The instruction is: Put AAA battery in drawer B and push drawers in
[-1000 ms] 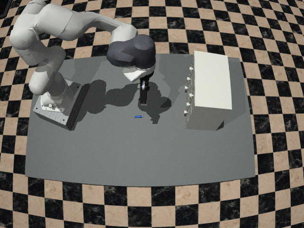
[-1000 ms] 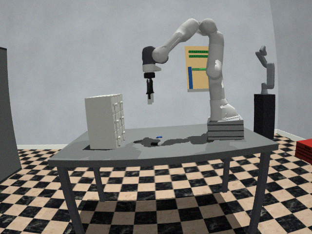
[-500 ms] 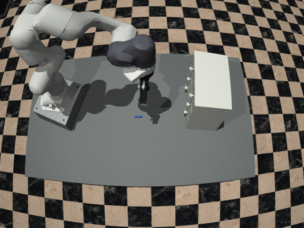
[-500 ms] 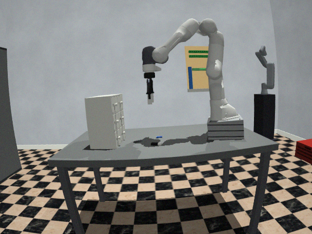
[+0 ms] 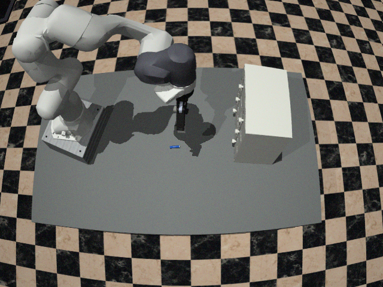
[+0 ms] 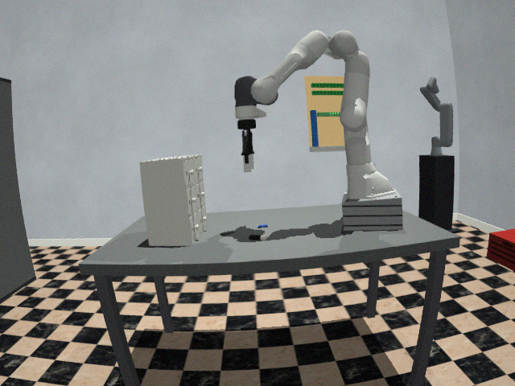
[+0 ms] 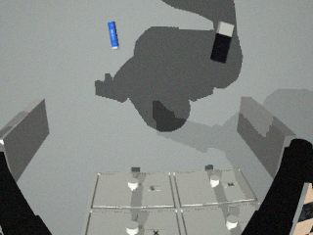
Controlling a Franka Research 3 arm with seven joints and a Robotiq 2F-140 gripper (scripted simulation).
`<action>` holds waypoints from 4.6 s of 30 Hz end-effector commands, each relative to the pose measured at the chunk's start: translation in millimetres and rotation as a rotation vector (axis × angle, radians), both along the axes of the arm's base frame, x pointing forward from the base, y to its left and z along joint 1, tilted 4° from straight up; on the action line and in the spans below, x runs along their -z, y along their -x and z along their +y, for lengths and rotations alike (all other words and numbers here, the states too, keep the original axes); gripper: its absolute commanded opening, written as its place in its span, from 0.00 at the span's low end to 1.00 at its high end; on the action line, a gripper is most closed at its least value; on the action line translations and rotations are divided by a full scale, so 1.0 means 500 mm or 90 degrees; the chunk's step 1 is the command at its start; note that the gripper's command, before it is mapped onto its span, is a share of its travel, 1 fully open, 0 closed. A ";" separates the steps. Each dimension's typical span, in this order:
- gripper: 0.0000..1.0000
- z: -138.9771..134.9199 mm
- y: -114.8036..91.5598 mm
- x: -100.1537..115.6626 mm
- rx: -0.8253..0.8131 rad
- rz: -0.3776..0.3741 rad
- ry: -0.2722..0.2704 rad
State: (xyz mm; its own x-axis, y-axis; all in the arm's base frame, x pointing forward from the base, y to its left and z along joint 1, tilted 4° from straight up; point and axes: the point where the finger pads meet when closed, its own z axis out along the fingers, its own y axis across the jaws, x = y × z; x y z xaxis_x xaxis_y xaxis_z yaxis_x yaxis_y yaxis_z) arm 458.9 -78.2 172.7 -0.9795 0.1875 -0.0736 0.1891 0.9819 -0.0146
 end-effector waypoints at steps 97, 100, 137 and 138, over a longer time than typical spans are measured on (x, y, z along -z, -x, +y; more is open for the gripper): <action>1.00 0.162 -0.053 0.002 -0.940 0.027 0.063; 1.00 0.172 -0.056 0.002 -0.999 0.029 0.067; 1.00 0.275 -0.089 0.004 -1.595 0.046 0.107; 1.00 0.275 -0.089 0.004 -1.595 0.046 0.107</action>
